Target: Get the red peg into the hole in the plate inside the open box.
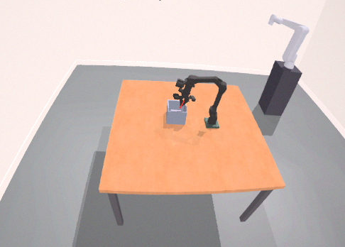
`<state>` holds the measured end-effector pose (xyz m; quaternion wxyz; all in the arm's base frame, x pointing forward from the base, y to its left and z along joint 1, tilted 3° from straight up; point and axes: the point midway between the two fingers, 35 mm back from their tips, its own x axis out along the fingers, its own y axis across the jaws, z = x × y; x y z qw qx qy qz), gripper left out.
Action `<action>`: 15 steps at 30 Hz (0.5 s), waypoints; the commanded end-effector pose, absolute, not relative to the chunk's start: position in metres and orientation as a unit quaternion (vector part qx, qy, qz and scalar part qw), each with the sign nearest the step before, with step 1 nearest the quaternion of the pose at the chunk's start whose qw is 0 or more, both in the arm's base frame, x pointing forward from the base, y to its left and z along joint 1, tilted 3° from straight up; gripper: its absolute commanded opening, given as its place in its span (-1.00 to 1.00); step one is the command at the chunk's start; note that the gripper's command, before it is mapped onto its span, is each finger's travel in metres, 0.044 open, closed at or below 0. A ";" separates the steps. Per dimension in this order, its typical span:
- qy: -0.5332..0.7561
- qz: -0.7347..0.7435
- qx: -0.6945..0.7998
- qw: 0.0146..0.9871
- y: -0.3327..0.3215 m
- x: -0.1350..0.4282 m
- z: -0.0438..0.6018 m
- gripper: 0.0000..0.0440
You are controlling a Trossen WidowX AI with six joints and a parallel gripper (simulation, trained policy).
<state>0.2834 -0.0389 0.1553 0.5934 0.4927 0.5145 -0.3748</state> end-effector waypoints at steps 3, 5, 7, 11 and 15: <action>0.531 -0.370 0.489 0.584 -0.042 0.290 0.135 -1.00; 0.535 -0.367 0.489 0.583 -0.042 0.293 0.130 -1.00; 0.538 -0.364 0.489 0.582 -0.042 0.295 0.125 -1.00; 0.544 -0.356 0.488 0.582 -0.041 0.300 0.117 -1.00; 0.549 -0.348 0.485 0.585 -0.040 0.305 0.109 -1.00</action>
